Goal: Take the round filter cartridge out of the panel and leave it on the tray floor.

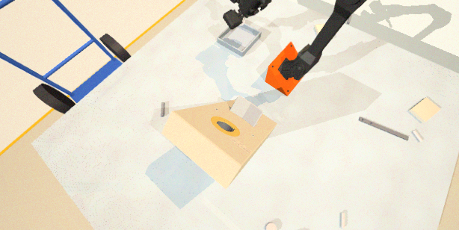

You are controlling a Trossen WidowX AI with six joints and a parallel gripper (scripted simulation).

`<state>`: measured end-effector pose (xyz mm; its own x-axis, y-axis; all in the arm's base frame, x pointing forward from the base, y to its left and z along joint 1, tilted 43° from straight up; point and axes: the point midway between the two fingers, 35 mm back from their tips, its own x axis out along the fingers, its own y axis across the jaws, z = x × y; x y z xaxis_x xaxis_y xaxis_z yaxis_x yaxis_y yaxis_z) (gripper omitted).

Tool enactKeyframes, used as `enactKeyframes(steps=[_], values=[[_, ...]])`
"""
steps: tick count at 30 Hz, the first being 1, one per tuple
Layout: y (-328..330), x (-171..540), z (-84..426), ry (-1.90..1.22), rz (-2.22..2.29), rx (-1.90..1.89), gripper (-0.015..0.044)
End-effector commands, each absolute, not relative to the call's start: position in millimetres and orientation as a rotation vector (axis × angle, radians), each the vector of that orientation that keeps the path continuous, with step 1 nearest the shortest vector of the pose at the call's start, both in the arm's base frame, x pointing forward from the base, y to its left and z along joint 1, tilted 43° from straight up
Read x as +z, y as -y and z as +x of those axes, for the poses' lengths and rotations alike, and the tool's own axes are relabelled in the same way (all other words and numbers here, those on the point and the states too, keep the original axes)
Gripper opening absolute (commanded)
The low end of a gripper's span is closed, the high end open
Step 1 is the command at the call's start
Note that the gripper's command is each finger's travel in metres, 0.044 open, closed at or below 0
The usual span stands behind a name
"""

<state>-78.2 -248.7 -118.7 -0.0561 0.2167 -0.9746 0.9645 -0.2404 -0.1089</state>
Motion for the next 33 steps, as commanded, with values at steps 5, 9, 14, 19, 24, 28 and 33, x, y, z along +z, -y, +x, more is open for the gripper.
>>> enactKeyframes(steps=[5,9,14,19,24,28,33], values=[[221,-150,-77,-1.302,1.525,-1.364,0.0000],[205,-166,-75,-1.303,1.525,-1.364,0.0000],[198,-171,-74,-1.303,1.525,-1.364,0.0000],[200,-167,-73,-1.308,1.540,-1.355,0.0131],[200,-167,-73,-1.308,1.540,-1.355,0.0263],[200,-167,-73,-1.308,1.540,-1.355,0.0367],[200,-167,-73,-1.308,1.540,-1.355,0.0440]])
